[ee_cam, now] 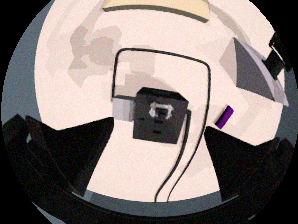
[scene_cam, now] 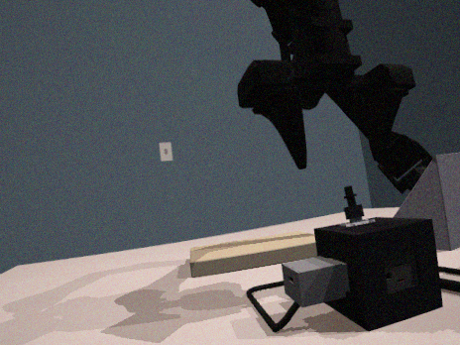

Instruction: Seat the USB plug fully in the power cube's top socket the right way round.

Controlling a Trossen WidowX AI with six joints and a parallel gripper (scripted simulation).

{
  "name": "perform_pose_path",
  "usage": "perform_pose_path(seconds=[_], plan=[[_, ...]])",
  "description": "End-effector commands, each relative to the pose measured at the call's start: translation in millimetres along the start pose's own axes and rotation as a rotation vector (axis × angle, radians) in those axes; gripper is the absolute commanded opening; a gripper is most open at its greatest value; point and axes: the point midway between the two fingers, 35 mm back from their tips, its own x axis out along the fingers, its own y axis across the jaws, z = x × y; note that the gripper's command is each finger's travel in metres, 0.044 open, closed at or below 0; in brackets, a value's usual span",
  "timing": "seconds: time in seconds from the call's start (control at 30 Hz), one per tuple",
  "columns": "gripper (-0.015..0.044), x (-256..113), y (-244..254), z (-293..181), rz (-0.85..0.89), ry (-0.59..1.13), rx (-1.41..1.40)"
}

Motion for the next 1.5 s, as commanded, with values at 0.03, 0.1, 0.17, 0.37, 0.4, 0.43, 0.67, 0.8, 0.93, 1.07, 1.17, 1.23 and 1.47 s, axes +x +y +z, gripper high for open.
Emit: perform_pose_path(seconds=[0.03,0.1,0.17,0.37,0.4,0.43,0.67,0.8,0.93,1.07,1.17,1.23,1.47], plan=[[0.0440,6.7,-1.3,0.2,-0.008,-0.004,0.001],[0.0440,8.7,-1.3,0.2,-0.008,-0.004,0.001],[0.0440,10.7,-1.4,0.3,-0.008,-0.004,0.001],[0.0440,16.8,-1.4,0.6,-0.007,-0.004,0.001],[0.0440,17.8,-1.4,0.7,-0.007,-0.004,0.001],[0.0440,18.8,-1.4,0.7,-0.007,-0.004,0.001],[0.0440,25.8,-1.5,0.8,-0.007,-0.004,0.002],[0.0440,29.4,-1.5,0.9,-0.007,-0.005,0.002],[0.0440,30.0,-1.5,0.9,-0.007,-0.005,0.002],[0.0414,28.0,-0.9,-0.2,-0.007,0.000,0.007],[0.0335,28.0,-0.9,-0.2,-0.007,0.000,0.007],[0.0282,28.0,-0.9,-0.2,-0.007,0.000,0.007],[0.0099,28.0,-0.9,-0.2,-0.007,0.000,0.007]])
